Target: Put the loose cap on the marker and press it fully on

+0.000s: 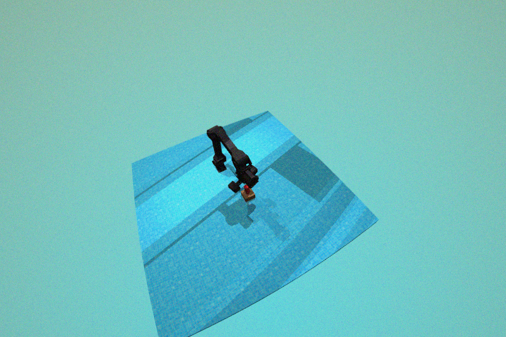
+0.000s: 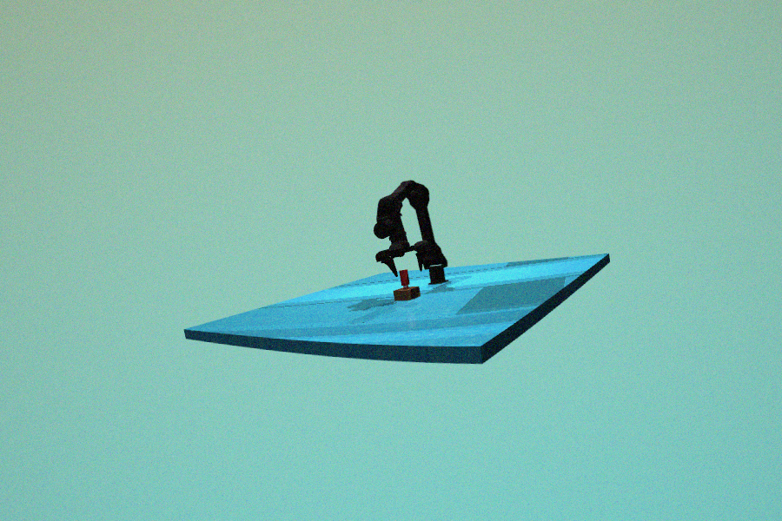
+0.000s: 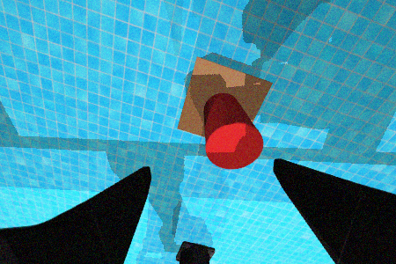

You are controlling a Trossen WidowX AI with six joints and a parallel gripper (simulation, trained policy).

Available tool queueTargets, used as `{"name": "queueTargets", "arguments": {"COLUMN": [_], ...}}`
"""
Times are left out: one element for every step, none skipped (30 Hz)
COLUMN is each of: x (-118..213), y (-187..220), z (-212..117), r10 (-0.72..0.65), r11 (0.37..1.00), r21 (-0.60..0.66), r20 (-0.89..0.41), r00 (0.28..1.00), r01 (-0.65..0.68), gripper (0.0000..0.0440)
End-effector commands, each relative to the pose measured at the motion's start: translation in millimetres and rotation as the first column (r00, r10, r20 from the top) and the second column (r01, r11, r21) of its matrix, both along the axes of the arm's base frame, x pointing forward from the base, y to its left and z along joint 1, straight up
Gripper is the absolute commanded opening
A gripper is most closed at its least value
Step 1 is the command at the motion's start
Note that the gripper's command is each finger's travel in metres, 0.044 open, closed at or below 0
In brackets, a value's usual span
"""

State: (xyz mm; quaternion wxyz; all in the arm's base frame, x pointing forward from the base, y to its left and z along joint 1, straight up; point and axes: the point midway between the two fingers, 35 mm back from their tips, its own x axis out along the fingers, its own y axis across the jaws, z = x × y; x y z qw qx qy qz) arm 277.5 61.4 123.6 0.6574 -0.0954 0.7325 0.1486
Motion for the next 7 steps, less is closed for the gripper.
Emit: {"name": "queueTargets", "arguments": {"x": [3.2,3.7,4.1,4.4,4.7,4.9,5.1], "y": [0.8,0.7,0.6,0.5,0.3,0.2,0.1], "z": [11.5,13.7,15.9,18.1,20.2,22.3,24.3], "r10": [0.007,0.01,0.013,0.015,0.018,0.02,0.022], "r11": [1.0,1.0,1.0,1.0,1.0,0.999,0.999], "r21": [0.014,0.016,0.018,0.02,0.023,0.025,0.027], "r20": [0.038,0.046,0.053,0.06,0.067,0.074,0.081], "r00": [0.999,0.999,0.999,0.998,0.998,0.997,0.996], "r01": [-0.008,-0.011,-0.013,-0.016,-0.019,-0.022,-0.025], "gripper": [0.044,0.044,0.044,0.044,0.044,0.0439,0.0436]}}
